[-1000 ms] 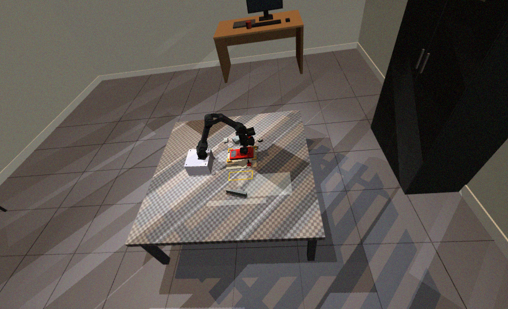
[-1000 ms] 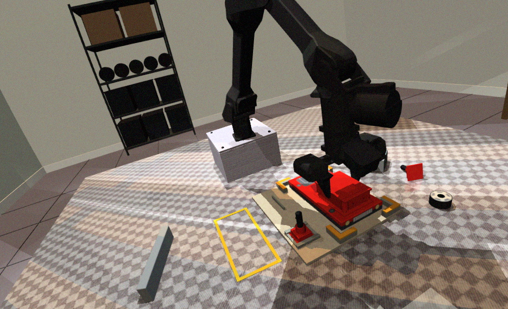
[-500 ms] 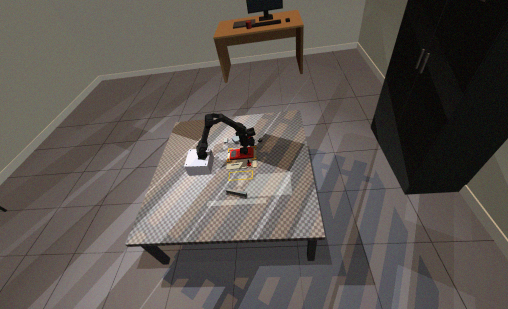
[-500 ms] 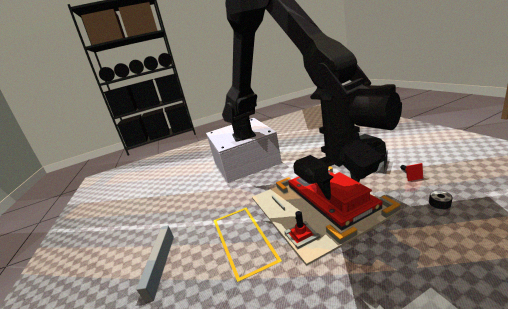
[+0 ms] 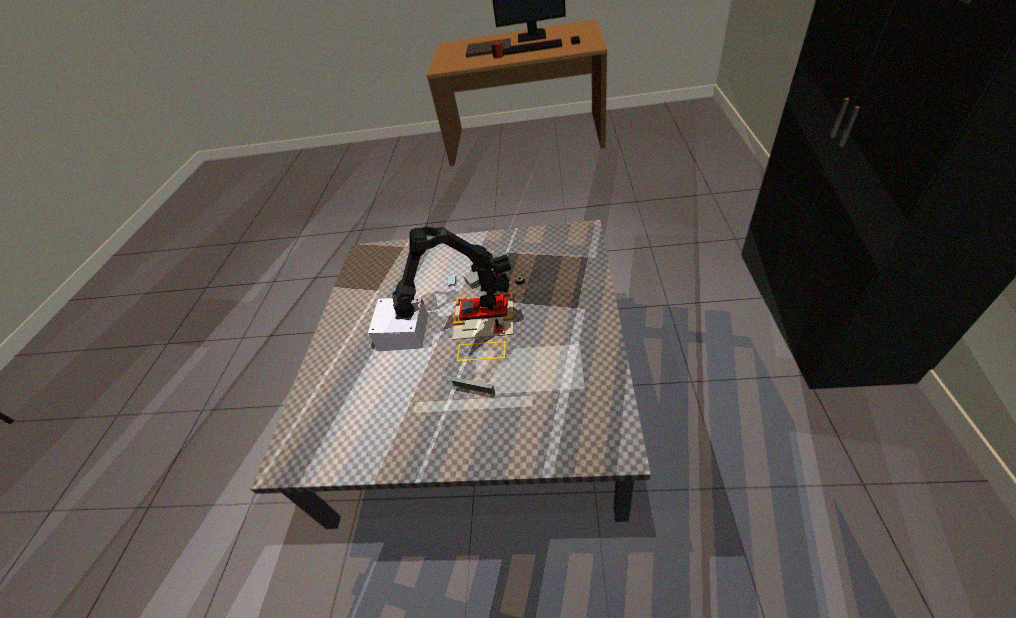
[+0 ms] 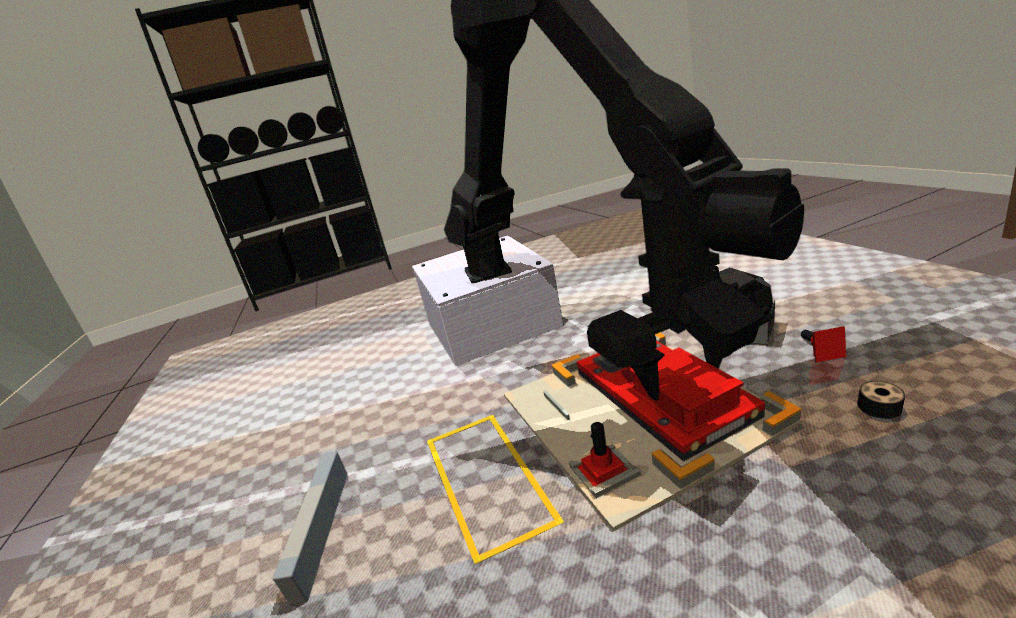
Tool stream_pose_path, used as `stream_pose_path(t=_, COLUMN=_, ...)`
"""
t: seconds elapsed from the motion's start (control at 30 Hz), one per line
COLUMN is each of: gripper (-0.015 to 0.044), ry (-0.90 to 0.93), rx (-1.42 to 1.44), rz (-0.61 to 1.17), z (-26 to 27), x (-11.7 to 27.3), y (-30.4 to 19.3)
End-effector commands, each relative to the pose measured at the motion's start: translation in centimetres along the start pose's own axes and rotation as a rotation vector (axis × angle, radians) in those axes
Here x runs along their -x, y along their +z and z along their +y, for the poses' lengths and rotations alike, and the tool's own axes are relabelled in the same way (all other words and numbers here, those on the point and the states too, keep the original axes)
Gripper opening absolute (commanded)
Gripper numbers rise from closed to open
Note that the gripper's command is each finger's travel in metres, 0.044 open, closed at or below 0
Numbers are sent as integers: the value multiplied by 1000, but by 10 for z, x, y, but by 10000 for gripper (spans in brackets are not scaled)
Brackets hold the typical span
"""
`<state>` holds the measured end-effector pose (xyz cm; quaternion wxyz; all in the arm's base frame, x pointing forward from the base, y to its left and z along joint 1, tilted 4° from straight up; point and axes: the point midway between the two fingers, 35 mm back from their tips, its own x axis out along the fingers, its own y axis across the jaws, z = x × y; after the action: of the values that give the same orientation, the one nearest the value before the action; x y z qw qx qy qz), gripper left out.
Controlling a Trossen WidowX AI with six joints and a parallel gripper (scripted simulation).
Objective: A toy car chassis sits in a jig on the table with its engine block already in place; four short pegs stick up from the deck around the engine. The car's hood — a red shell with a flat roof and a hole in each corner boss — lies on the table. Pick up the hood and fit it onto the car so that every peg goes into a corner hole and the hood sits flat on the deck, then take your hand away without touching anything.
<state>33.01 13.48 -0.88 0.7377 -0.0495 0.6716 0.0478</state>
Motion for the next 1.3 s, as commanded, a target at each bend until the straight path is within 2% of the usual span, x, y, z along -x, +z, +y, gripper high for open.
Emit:
stream_pose_path(t=0.0, gripper=440, ry=0, rx=0, rz=0, z=0, x=0, y=0)
stream_pose_path(t=0.1, gripper=440, ry=0, rx=0, rz=0, z=0, x=8, y=1)
stream_pose_path(t=0.33, gripper=440, ry=-2, rx=0, rz=3, z=0, x=72, y=1)
stream_pose_path(t=1.27, gripper=440, ry=-2, rx=0, rz=3, z=0, x=72, y=1)
